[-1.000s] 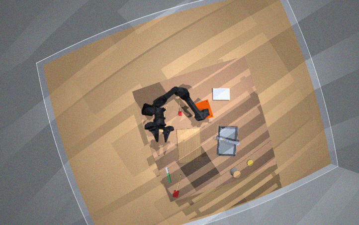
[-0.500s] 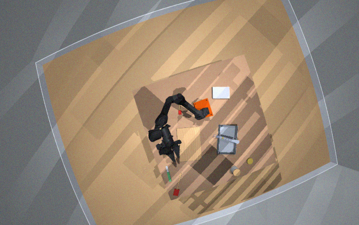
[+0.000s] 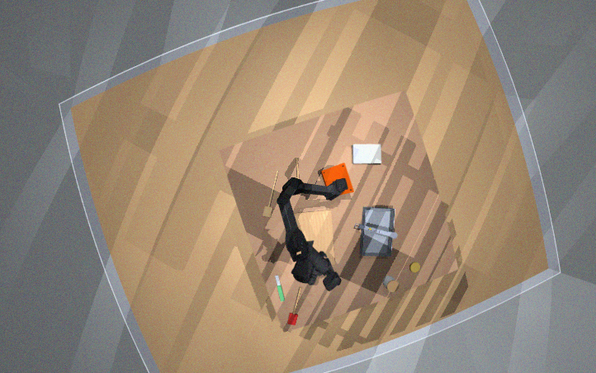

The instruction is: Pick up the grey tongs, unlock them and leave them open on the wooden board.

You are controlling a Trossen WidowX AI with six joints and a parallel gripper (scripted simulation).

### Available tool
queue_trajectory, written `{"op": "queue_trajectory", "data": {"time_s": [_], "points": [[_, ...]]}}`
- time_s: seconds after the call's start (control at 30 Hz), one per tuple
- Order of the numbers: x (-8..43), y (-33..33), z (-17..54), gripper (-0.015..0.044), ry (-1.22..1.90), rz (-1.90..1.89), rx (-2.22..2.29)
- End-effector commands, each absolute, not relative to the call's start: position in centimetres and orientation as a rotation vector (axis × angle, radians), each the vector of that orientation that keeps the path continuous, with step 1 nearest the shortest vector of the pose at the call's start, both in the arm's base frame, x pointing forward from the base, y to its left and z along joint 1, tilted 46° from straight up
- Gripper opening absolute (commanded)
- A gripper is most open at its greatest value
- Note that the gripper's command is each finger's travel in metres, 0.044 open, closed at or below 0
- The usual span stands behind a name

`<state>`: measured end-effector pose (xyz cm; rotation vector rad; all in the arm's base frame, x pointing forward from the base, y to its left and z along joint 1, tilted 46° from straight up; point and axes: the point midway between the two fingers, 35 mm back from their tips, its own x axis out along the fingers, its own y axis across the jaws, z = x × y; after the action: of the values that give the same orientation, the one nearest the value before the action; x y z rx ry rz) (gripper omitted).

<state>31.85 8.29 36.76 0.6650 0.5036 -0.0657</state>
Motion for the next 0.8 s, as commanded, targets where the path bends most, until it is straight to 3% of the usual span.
{"op": "queue_trajectory", "data": {"time_s": [0.0, 0.4, 0.77], "points": [[34.6, 9.8, 30.6, 0.0260, 0.639, -0.138, 0.477], [37.2, 13.3, 13.1, 0.0260, 0.976, -0.235, -0.227], [33.0, 12.7, -3.3, 0.0260, 1.221, -0.190, -1.243]]}}
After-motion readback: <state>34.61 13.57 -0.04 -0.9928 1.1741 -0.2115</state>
